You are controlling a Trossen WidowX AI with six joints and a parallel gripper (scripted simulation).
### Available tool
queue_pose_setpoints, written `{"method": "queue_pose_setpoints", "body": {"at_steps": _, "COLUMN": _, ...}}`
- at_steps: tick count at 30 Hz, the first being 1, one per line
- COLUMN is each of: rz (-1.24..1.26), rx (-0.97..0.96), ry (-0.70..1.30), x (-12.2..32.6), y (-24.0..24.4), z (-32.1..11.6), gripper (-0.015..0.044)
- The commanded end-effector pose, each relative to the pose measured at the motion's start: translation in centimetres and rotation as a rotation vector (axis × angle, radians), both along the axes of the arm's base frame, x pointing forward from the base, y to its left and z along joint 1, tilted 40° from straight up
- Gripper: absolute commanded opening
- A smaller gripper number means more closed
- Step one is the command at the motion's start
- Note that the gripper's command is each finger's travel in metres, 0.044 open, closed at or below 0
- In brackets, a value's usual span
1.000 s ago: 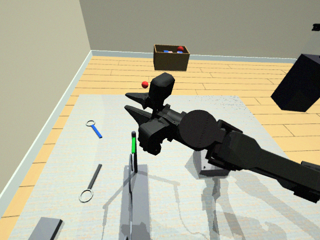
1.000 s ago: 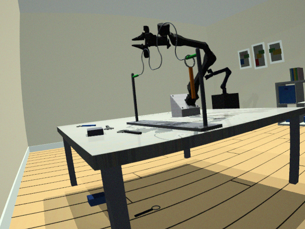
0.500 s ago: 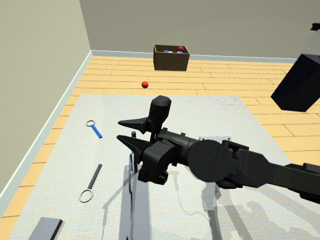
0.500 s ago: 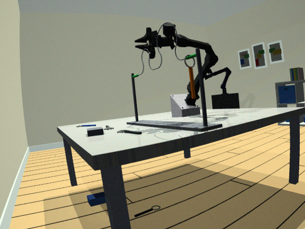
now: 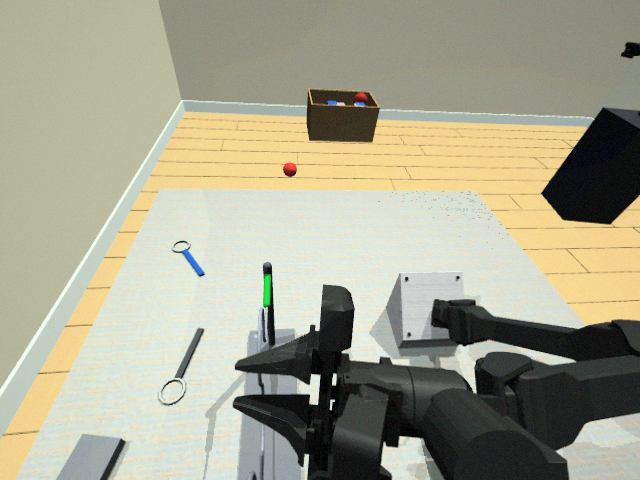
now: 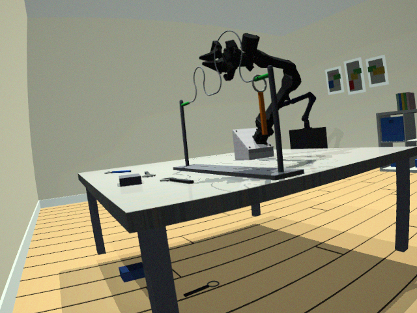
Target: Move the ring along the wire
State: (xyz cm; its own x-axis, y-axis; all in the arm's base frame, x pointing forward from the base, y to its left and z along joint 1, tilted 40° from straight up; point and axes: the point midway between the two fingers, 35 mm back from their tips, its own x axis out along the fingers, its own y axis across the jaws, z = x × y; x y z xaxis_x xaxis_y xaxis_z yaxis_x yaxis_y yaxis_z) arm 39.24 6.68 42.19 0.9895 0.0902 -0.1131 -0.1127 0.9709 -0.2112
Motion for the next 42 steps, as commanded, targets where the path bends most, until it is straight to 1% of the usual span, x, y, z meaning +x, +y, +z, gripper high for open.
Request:
{"method": "queue_pose_setpoints", "body": {"at_steps": 1, "rz": 0.040, "rx": 0.066, "ry": -0.040, "x": -2.4, "y": 2.2, "z": 1.3, "gripper": 0.0160}}
{"method": "queue_pose_setpoints", "body": {"at_steps": 10, "rz": 0.104, "rx": 0.216, "ry": -0.093, "x": -4.4, "y": 4.5, "z": 3.5, "gripper": 0.0160}}
{"method": "queue_pose_setpoints", "body": {"at_steps": 15, "rz": 0.119, "rx": 0.322, "ry": -0.095, "x": -4.5, "y": 7.3, "z": 3.8, "gripper": 0.0160}}
{"method": "queue_pose_setpoints", "body": {"at_steps": 22, "rz": 0.132, "rx": 0.430, "ry": -0.074, "x": -3.9, "y": 14.0, "z": 3.1, "gripper": 0.0160}}
{"method": "queue_pose_setpoints", "body": {"at_steps": 28, "rz": 0.143, "rx": 0.525, "ry": -0.052, "x": -4.9, "y": 20.4, "z": 1.9, "gripper": 0.0160}}
{"method": "queue_pose_setpoints", "body": {"at_steps": 36, "rz": 0.122, "rx": 0.678, "ry": -0.027, "x": -8.1, "y": 28.0, "z": -0.1, "gripper": 0.0160}}
{"method": "queue_pose_setpoints", "body": {"at_steps": 42, "rz": 0.110, "rx": 0.787, "ry": -0.006, "x": -12.2, "y": 33.2, "z": -2.2, "gripper": 0.0160}}
